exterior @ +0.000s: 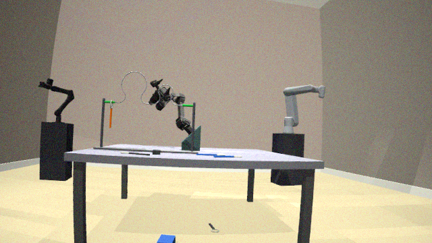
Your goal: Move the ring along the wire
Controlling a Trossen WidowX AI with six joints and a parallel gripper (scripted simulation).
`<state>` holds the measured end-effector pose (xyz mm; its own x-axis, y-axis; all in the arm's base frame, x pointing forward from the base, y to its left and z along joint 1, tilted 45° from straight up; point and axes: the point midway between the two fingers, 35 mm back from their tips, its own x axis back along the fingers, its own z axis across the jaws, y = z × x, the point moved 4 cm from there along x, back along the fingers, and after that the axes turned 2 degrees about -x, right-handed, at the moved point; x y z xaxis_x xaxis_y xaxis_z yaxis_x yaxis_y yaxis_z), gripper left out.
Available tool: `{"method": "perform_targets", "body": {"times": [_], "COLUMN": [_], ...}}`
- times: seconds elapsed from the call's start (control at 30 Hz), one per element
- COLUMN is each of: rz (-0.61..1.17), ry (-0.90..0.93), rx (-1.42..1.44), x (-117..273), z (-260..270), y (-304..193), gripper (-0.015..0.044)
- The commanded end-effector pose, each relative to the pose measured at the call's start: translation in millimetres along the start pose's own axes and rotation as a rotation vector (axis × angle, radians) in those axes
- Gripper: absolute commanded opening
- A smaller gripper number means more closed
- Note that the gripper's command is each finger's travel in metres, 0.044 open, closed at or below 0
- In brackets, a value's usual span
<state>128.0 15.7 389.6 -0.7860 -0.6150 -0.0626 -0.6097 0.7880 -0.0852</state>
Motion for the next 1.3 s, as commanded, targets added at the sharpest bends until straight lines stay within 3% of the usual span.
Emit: {"method": "perform_targets", "body": {"times": [0.0,0.27,0.97,1.27], "rz": [0.001,0.107,0.477,0.658], "ry": [-0.001,-0.071,-0.192,-0.223], "rx": [-0.002,-0.157,-0.467,-0.617], "x": [0,8,83,150], "z": [0,-18,-32,-8], "y": [-1,-62,-245,-320], "gripper": [0.0374,0.0164,0.0160,0.0160]}}
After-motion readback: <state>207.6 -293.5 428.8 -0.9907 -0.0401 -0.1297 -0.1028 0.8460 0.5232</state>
